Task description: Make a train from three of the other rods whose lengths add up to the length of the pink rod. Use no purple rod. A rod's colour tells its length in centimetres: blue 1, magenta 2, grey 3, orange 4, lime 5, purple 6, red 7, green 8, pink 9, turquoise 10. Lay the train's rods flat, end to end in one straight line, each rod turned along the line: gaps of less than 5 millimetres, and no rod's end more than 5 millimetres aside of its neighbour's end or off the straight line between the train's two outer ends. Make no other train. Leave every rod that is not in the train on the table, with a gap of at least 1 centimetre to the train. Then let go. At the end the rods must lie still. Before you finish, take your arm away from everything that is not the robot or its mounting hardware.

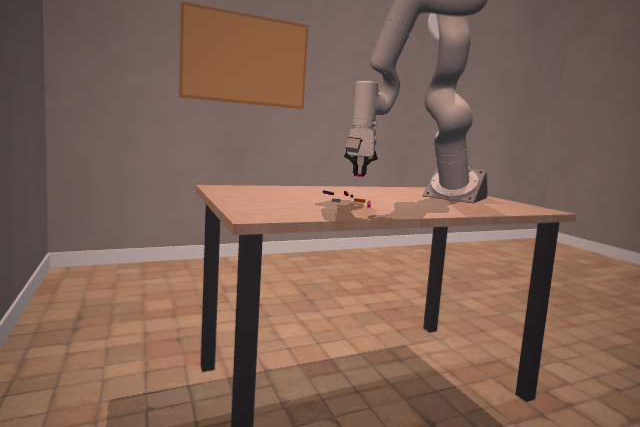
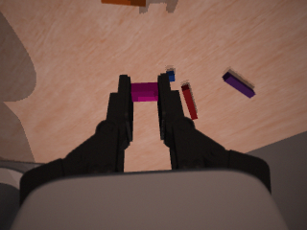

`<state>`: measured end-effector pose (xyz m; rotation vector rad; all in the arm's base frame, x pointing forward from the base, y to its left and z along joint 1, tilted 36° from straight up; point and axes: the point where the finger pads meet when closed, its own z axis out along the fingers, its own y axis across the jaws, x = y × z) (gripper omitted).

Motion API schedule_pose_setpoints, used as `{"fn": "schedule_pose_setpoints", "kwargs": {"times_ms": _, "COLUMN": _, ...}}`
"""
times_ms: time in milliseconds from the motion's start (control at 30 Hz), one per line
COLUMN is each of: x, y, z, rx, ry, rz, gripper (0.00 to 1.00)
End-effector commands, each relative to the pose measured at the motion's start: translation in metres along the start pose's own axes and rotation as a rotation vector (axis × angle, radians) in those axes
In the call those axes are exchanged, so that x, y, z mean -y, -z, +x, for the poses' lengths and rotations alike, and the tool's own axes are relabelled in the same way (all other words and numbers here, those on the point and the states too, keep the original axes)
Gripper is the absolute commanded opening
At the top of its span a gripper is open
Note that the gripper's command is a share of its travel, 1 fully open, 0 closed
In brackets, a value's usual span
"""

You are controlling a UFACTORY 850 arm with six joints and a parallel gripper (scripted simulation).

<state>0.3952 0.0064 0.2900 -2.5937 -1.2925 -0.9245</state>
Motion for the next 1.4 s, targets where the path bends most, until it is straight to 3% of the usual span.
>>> {"fn": "schedule_pose_setpoints", "kwargs": {"times_ms": 0, "x": -0.001, "y": -0.016, "z": 0.001, "rx": -0.003, "ry": 0.001, "rz": -0.002, "gripper": 0.15}}
{"fn": "schedule_pose_setpoints", "kwargs": {"times_ms": 200, "x": -0.001, "y": -0.042, "z": 0.0, "rx": -0.003, "ry": 0.001, "rz": -0.002, "gripper": 0.15}}
{"fn": "schedule_pose_setpoints", "kwargs": {"times_ms": 600, "x": -0.001, "y": -0.071, "z": 0.0, "rx": -0.003, "ry": 0.001, "rz": -0.002, "gripper": 0.15}}
{"fn": "schedule_pose_setpoints", "kwargs": {"times_ms": 1367, "x": -0.001, "y": -0.074, "z": 0.0, "rx": -0.003, "ry": 0.001, "rz": -0.002, "gripper": 0.15}}
